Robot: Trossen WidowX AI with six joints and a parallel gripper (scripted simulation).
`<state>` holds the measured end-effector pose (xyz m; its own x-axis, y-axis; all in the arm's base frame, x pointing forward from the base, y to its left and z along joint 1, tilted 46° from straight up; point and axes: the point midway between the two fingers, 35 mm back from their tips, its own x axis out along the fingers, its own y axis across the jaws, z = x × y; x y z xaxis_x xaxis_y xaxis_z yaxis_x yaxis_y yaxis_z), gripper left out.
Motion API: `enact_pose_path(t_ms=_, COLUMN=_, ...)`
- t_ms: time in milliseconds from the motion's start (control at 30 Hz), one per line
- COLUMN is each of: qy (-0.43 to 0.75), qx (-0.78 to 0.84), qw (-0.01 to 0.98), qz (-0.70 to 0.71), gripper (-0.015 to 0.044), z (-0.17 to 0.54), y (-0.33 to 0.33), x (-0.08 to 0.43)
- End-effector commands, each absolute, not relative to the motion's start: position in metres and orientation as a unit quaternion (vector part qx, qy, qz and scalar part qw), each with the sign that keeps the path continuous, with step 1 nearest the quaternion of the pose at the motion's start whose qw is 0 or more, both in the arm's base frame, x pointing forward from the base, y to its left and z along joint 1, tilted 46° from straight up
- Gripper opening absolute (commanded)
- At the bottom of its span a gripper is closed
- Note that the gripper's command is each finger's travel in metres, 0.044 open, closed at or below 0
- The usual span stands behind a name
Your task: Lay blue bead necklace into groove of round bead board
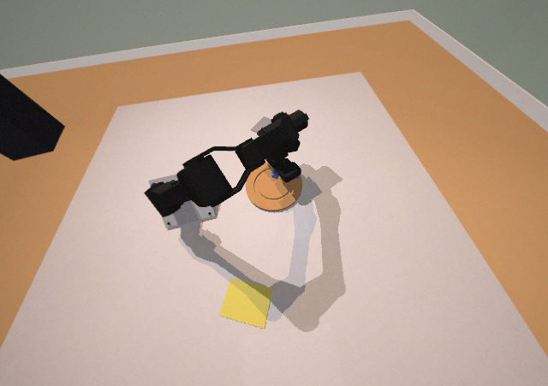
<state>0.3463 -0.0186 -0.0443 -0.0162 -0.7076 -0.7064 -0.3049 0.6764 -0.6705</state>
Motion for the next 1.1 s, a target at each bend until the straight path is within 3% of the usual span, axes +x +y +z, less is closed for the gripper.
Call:
enact_pose_path(t_ms=0, qy=0.692, qx=-0.365, qw=0.599, qz=-0.169, gripper=0.0, z=-0.044, y=-0.019, x=0.347)
enact_pose_path(t_ms=1067, qy=0.694, qx=-0.368, qw=0.596, qz=-0.168, gripper=0.0, z=-0.034, y=-0.007, x=0.311)
